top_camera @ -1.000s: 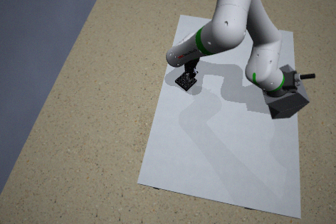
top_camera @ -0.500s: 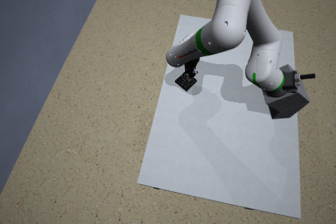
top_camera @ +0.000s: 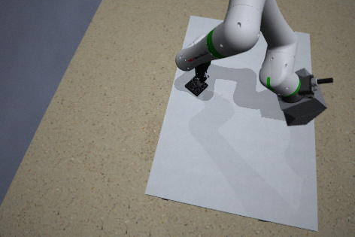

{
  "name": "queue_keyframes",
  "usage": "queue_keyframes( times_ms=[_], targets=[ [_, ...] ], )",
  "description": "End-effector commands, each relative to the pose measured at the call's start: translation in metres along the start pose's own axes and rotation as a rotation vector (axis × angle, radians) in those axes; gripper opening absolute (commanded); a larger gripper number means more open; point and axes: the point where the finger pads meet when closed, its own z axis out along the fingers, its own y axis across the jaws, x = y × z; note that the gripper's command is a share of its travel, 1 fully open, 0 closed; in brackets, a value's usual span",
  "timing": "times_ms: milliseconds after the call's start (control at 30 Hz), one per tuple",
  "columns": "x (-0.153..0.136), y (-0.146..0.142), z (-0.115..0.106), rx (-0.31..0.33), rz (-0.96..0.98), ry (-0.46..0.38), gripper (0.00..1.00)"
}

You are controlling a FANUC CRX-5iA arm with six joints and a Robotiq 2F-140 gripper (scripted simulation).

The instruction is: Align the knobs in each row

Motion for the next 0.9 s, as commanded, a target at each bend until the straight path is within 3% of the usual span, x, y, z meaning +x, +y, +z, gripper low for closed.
queue_keyframes(
  times_ms=[0, 433, 867],
  targets=[
    [0.0000, 0.0002, -0.0001, 0.000, 0.000, 0.000, 0.05],
    [0.0000, 0.0002, -0.0001, 0.000, 0.029, 0.000, 0.05],
    [0.0000, 0.0002, -0.0001, 0.000, 0.179, 0.000, 0.05]
  ],
)
